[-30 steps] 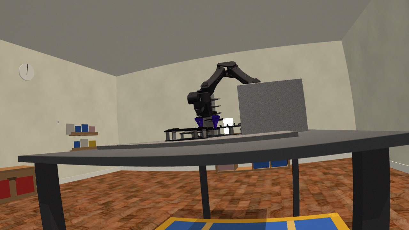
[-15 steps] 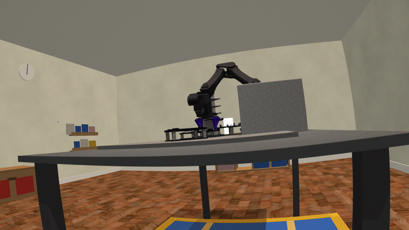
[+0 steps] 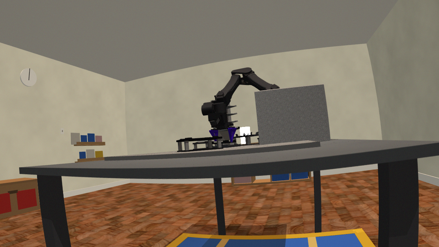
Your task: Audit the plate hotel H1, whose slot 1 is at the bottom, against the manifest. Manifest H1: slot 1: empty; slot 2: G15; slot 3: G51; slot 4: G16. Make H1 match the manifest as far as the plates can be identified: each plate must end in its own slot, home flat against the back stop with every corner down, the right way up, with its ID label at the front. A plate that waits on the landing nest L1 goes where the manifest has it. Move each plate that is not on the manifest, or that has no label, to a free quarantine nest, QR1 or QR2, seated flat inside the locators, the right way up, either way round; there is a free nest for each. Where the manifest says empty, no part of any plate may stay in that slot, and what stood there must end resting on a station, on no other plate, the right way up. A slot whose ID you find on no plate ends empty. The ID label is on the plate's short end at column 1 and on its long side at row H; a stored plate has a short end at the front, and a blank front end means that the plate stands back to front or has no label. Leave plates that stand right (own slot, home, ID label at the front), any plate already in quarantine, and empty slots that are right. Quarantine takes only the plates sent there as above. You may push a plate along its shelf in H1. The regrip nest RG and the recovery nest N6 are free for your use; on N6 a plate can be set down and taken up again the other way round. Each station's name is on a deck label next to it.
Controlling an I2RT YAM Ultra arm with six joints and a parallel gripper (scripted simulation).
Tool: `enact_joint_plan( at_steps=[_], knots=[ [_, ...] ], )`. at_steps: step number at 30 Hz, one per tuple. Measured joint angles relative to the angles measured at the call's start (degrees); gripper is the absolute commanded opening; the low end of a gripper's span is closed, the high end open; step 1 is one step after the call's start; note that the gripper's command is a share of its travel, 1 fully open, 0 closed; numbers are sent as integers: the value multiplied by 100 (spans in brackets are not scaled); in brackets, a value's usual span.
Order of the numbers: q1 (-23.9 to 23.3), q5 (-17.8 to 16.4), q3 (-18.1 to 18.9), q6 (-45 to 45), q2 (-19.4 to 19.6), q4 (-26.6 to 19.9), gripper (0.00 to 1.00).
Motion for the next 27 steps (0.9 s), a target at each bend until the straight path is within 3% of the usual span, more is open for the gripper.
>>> enact_joint_plan(
  at_steps=[18,19,27],
  knots=[
    [-120,0,-39,-175,118,286,86],
    [-122,0,-39,-179,120,286,100],
    [-120,0,-39,-205,120,310,100]
  ],
)
